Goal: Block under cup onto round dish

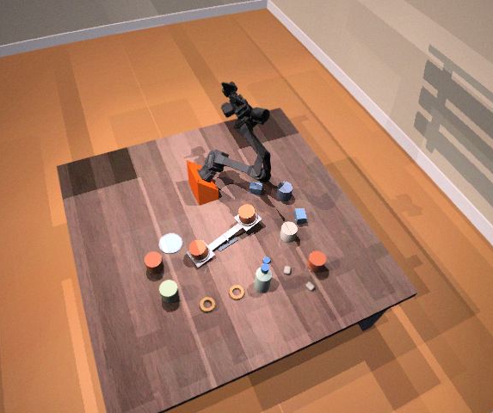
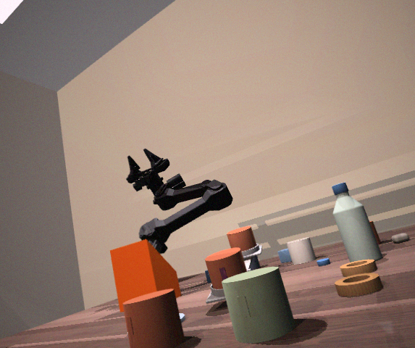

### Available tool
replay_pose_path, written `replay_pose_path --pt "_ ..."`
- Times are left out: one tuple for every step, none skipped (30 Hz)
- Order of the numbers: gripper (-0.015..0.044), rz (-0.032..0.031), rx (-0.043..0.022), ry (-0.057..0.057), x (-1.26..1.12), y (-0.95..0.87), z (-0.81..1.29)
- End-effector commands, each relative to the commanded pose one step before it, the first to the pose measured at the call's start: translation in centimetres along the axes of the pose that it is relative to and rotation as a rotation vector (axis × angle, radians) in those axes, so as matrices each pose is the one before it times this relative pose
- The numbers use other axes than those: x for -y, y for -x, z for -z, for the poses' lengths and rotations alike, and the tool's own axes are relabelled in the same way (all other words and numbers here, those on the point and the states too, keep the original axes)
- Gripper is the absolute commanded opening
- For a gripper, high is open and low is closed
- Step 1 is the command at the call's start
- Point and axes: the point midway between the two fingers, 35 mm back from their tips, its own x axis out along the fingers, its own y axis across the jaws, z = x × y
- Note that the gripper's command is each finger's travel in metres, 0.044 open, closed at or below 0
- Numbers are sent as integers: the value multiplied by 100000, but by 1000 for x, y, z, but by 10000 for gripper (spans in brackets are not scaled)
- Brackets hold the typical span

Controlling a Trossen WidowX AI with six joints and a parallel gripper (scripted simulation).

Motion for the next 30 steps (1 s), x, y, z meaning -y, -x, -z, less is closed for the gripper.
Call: replay_pose_path --pt "426 69 -20 -224 -14 -11 -1" --pt "440 207 -58 -672 -43 -32 -4" --pt "440 344 -91 -1120 -72 -55 -7" --pt "440 481 -116 -1569 -101 -78 -11" --pt "440 615 -130 -2017 -130 -103 -17" --pt "440 744 -129 -2458 -158 -130 -24" --pt "440 806 -104 -2690 -174 -147 -30" --pt "440 801 -66 -2701 -175 -153 -34" --pt "440 791 -27 -2700 -175 -158 -37" --pt "440 780 12 -2699 -176 -163 -41" --pt "440 798 107 -2590 -135 -160 -60" --pt "440 781 141 -2567 -134 -163 -63" --pt "440 770 176 -2565 -135 -168 -67" --pt "440 758 211 -2562 -136 -172 -71" --pt "440 745 246 -2560 -136 -176 -75" --pt "440 731 281 -2557 -137 -180 -78" --pt "440 716 315 -2553 -138 -184 -82" --pt "440 701 349 -2550 -139 -189 -86" --pt "440 685 382 -2546 -140 -193 -89" --pt "440 668 416 -2542 -141 -197 -93" --pt "440 479 -286 -1017 -107 -165 -16" --pt "440 530 -307 -1151 -121 -190 -23" --pt "440 519 -291 -1155 -121 -193 -27" --pt "440 507 -275 -1159 -121 -196 -32" --pt "440 496 -260 -1162 -121 -199 -37" --pt "440 337 511 -2402 -178 -171 -121" --pt "440 321 544 -2416 -179 -174 -124" --pt "440 301 576 -2415 -180 -174 -127" --pt "440 283 604 -2412 -181 -175 -128" --pt "440 267 627 -2408 -182 -178 -130"
